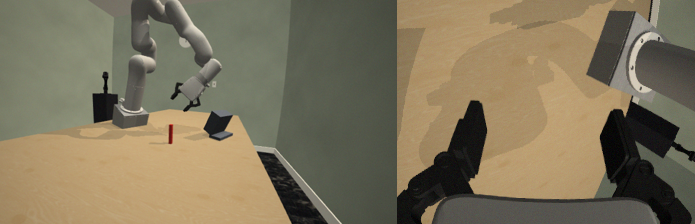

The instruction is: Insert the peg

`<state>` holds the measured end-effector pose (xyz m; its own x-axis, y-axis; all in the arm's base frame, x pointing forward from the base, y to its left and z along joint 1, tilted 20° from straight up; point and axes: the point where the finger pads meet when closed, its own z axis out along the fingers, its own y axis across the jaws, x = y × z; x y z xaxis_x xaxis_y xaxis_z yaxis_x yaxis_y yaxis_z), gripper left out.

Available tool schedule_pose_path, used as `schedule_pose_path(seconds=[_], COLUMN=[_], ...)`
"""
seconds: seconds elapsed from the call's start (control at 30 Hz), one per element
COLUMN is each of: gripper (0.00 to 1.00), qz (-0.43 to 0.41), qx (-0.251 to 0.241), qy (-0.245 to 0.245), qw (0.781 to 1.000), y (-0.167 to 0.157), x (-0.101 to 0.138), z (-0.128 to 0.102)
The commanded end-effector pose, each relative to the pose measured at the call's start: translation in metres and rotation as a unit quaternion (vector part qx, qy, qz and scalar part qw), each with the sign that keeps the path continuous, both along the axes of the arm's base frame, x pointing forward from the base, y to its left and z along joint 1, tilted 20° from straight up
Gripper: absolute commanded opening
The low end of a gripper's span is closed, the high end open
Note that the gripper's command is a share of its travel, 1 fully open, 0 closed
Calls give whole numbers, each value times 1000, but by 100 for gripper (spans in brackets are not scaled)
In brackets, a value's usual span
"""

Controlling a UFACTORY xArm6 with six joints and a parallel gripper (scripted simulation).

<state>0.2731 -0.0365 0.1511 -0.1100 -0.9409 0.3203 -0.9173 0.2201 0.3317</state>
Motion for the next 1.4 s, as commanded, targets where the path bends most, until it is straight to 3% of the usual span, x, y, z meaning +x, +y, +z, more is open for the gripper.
schedule_pose_path(seconds=[0.0,0.27,0.43,0.63,0.7,0.9,1.13,1.2,1.37], gripper=[100,100,100,100,100,100,100,100,100], qz=[-88,-204,-301,-413,-413,-518,-623,-632,-632], qx=[7,12,14,13,13,10,4,4,4], qy=[-61,-135,-195,-262,-262,-324,-390,-396,-396], qw=[994,969,934,872,872,791,678,666,666], y=[-12,-31,-49,-75,-75,-106,-143,-147,-147], x=[6,13,18,22,22,22,15,13,13], z=[-6,-12,-13,-12,-12,-7,3,4,4])
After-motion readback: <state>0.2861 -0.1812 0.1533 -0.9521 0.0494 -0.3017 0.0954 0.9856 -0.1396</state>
